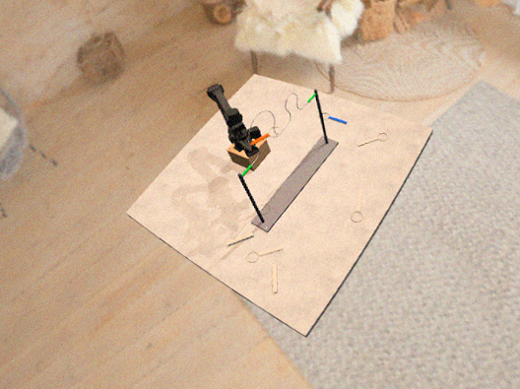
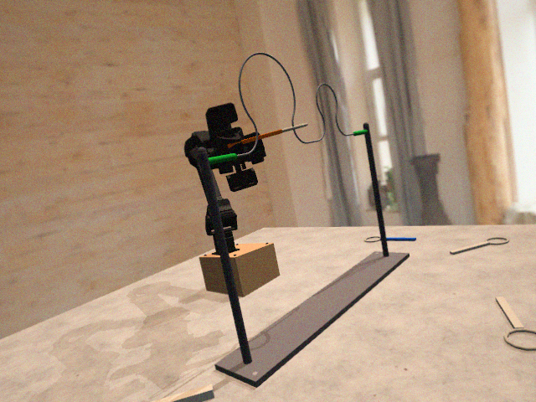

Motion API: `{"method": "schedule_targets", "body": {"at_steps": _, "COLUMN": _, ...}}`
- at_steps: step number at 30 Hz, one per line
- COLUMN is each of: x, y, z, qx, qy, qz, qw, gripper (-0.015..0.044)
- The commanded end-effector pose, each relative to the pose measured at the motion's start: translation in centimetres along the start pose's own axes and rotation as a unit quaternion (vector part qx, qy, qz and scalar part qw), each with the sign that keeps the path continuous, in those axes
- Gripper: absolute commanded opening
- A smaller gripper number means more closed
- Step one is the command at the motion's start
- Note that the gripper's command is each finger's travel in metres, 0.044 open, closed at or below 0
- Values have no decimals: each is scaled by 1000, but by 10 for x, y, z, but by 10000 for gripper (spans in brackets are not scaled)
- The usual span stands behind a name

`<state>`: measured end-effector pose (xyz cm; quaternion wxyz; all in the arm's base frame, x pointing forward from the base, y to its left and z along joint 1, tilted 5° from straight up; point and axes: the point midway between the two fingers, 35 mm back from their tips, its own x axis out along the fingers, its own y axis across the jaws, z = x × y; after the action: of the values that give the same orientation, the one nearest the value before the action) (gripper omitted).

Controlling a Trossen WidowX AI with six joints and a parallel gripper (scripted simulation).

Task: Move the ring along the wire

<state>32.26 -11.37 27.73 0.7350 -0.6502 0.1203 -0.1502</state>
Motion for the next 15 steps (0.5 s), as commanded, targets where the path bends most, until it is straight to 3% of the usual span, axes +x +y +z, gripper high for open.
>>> {"method": "schedule_targets", "body": {"at_steps": 1, "x": -3, "y": 19, "z": 0, "qx": 52, "qy": 10, "qz": 30, "qw": 998, "gripper": -150}}
{"method": "schedule_targets", "body": {"at_steps": 15, "x": -18, "y": 70, "z": 14, "qx": 202, "qy": 29, "qz": 116, "qw": 972, "gripper": -150}}
